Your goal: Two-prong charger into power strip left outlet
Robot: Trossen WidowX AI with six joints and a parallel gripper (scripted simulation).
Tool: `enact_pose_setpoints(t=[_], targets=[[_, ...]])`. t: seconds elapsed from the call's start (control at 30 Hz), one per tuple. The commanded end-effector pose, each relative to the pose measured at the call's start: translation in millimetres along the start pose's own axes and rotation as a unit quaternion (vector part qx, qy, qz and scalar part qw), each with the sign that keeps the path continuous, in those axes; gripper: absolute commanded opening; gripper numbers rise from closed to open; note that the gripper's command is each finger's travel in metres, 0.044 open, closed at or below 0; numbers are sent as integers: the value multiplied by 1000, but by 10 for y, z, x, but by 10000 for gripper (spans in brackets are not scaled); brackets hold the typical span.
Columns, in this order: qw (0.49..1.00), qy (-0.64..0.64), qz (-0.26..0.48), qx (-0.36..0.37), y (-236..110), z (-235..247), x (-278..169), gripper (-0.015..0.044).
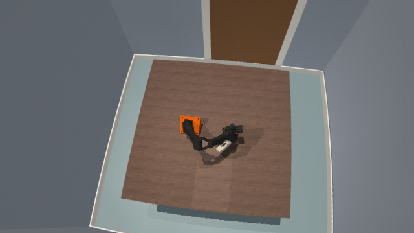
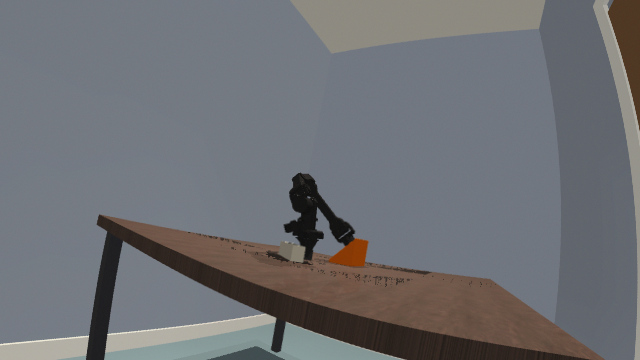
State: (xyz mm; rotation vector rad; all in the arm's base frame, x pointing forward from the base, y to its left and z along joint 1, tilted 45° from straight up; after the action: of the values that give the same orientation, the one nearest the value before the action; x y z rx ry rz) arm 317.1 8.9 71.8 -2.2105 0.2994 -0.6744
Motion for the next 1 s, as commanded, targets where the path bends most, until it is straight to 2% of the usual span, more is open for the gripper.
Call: enact_pose_setpoints(t=[0.0, 0.97], targets=[[1000, 10, -11, -1, -4, -3, 54, 0], [1000, 10, -11, -1, -42, -4, 58, 0]])
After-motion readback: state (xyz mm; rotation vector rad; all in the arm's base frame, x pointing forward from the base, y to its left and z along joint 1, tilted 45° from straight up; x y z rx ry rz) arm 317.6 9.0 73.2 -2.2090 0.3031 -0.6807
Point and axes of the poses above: the point midway between the two fingers, 35 mm back from their tips, its own y axis out along the fingers, its own z axis across the jaws, x = y × z, the point moved 6 cm from there along -y, back along the fingers, and after that the axes turned 2 degrees about -y, right-handed, at the moved point
